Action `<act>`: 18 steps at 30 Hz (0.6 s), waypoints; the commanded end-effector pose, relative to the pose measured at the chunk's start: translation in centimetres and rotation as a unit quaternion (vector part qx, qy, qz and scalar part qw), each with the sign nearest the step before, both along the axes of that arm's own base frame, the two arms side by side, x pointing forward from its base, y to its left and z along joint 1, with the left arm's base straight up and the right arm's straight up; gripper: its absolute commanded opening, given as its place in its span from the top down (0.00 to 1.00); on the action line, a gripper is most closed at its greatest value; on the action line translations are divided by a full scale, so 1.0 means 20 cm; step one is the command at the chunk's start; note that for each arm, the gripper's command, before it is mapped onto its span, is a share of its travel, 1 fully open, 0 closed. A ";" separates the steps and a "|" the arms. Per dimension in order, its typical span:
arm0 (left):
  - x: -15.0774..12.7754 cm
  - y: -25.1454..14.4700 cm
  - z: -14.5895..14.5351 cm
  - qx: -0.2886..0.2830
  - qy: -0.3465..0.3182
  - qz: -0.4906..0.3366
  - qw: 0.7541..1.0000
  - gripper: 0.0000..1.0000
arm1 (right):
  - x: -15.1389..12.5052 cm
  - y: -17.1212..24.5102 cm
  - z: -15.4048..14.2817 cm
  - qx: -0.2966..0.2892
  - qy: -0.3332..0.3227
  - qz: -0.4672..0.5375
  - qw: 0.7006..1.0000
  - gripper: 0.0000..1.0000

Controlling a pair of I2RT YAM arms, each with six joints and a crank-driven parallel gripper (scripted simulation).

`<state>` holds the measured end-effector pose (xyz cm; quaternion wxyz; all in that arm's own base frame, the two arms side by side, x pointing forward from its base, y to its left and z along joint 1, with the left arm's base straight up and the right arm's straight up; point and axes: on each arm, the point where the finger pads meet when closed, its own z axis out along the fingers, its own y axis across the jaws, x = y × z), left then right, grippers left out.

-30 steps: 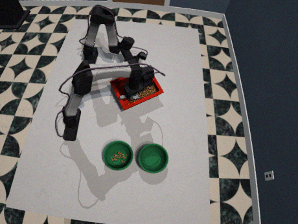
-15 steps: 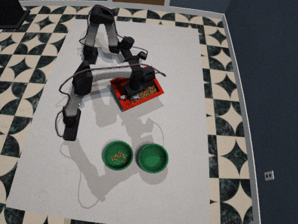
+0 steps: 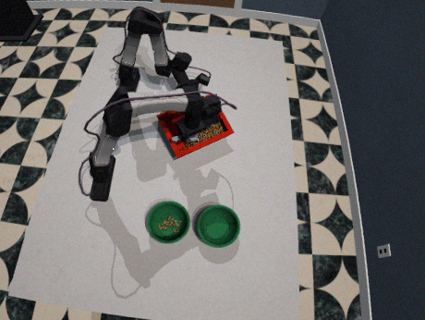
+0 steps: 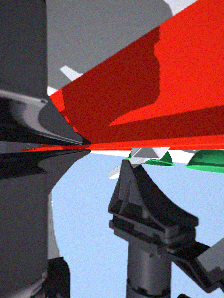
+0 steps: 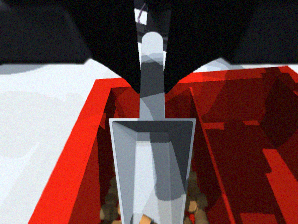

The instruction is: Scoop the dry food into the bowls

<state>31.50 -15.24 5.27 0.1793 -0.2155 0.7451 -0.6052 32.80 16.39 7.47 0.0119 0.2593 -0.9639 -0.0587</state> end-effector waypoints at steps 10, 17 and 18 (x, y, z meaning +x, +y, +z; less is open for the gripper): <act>0.05 -0.03 0.08 0.024 -0.020 -0.003 1.000 1.00 | 0.05 -0.01 0.01 0.047 0.036 0.015 0.998 1.00; 0.06 -0.04 0.12 0.037 -0.017 -0.005 0.999 1.00 | 0.09 -0.02 0.03 0.059 0.036 0.011 0.998 1.00; 0.06 -0.04 0.12 0.039 -0.017 -0.005 0.999 1.00 | 0.09 -0.02 0.03 0.061 0.034 0.011 0.997 1.00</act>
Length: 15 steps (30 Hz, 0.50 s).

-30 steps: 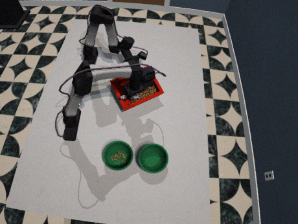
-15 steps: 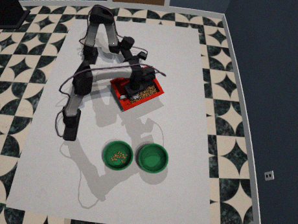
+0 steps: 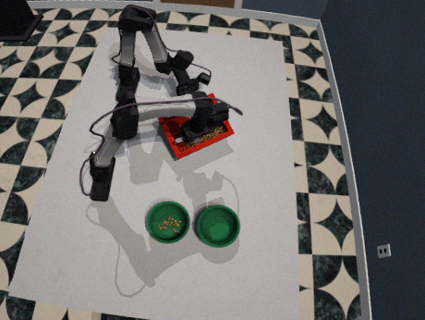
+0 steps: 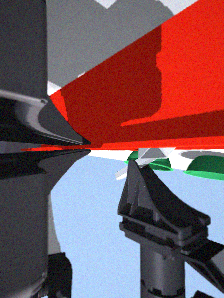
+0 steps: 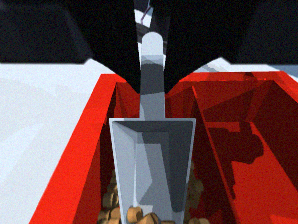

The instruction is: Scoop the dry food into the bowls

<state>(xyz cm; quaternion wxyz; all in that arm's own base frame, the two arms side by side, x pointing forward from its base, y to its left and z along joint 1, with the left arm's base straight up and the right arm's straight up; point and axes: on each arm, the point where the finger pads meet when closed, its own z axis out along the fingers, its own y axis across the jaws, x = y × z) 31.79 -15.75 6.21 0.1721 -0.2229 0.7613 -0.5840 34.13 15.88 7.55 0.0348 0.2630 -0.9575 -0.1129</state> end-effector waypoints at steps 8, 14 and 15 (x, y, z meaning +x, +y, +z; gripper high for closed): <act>0.06 -0.04 0.13 0.019 -0.048 -0.016 0.999 1.00 | 0.05 0.00 0.05 0.022 -0.010 0.001 1.000 1.00; 0.07 -0.04 0.13 0.031 -0.035 -0.009 0.999 1.00 | 0.06 -0.01 0.00 0.027 0.010 0.002 1.000 1.00; 0.07 -0.04 0.13 0.032 -0.034 -0.010 0.999 1.00 | 0.05 -0.01 0.04 0.036 0.000 0.003 0.999 1.00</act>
